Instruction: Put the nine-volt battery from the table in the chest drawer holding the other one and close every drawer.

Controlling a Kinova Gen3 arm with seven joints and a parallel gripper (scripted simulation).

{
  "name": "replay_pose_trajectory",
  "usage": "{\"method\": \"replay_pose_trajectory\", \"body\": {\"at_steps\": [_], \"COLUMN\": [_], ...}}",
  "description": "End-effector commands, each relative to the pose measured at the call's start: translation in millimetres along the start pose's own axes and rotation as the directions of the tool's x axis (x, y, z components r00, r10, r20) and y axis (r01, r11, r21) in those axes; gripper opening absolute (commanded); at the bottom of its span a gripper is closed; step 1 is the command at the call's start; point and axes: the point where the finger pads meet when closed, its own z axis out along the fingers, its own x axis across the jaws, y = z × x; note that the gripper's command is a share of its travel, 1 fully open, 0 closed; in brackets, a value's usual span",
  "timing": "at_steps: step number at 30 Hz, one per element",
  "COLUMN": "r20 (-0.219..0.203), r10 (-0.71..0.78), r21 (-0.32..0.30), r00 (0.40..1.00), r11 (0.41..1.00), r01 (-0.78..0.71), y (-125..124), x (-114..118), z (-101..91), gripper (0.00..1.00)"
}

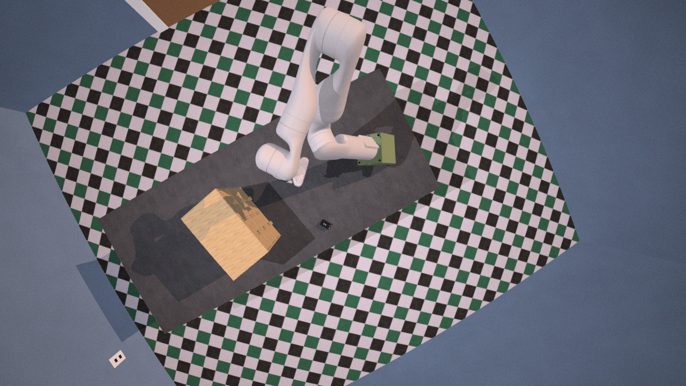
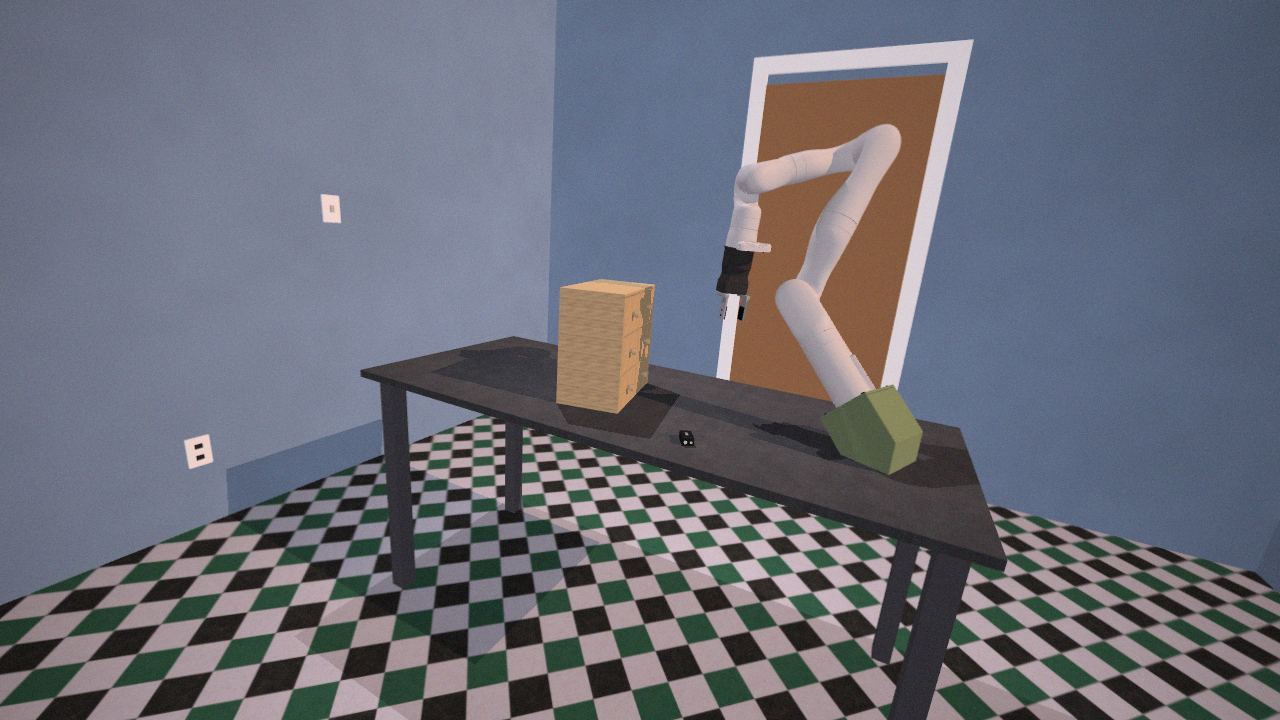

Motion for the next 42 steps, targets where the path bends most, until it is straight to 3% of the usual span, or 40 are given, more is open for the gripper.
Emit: {"method": "replay_pose_trajectory", "body": {"at_steps": [1, 4, 7, 14, 16, 19, 42], "r20": [0.000, 0.010, 0.032, 0.070, 0.070, 0.073, 0.073], "r10": [0.006, 0.079, 0.243, 0.656, 0.656, 0.725, 0.737], "r21": [0.000, 0.003, 0.008, 0.009, 0.009, 0.008, 0.008], "r00": [1.000, 0.997, 0.969, 0.752, 0.752, 0.685, 0.671], "r11": [1.000, 0.997, 0.970, 0.753, 0.753, 0.686, 0.673], "r01": [-0.006, -0.079, -0.244, -0.658, -0.658, -0.727, -0.740], "y": [1, 6, 19, 47, 47, 51, 52], "x": [0, -1, -4, -21, -21, -26, -27], "z": [-1.0, -9.5, -30.2, -97.2, -97.2, -112.5, -115.5], "gripper": [1.00, 1.00, 1.00, 1.00, 1.00, 1.00, 1.00]}}
